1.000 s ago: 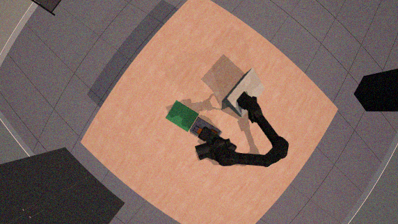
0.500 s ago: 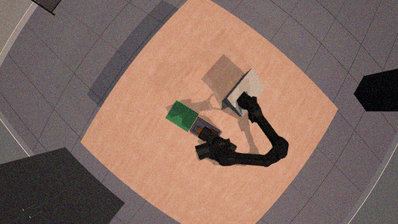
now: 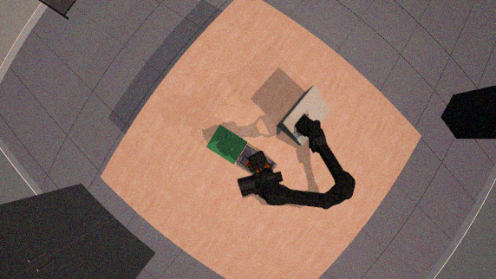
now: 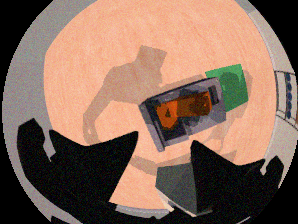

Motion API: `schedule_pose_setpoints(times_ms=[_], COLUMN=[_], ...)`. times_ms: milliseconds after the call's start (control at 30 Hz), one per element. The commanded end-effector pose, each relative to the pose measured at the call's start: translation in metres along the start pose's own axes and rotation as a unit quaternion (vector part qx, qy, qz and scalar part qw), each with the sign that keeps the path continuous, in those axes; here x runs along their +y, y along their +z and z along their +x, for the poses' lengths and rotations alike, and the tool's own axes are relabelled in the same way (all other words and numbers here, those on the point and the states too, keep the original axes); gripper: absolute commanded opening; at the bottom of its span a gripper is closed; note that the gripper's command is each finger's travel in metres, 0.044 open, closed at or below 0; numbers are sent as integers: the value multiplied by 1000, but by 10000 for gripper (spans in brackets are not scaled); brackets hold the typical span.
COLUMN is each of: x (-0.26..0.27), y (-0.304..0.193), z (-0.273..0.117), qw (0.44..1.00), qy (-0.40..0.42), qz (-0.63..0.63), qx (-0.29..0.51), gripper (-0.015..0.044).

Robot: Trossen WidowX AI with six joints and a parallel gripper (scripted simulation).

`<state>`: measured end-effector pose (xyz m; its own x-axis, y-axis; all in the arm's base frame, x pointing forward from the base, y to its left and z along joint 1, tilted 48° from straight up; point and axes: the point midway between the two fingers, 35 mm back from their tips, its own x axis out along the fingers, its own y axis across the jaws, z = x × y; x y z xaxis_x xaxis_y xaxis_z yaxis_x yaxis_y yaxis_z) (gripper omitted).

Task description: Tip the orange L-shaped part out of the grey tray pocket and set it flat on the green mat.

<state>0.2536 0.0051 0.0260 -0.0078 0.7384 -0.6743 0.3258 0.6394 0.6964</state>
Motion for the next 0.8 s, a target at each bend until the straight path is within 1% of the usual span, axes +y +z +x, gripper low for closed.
schedule_pose_setpoints(times_ms=[0, 100, 167, 667, 767], x=[-25, -38, -44, -45, -45], y=[19, 28, 32, 32, 33], z=[0, 0, 0, 0, 8], qw=[959, 902, 870, 865, 865], qy=[-3, -3, -3, -3, -3], qz=[283, 432, 494, 501, 501], qx=[0, -1, -1, -1, -1], gripper=[280, 280, 280, 280, 280])
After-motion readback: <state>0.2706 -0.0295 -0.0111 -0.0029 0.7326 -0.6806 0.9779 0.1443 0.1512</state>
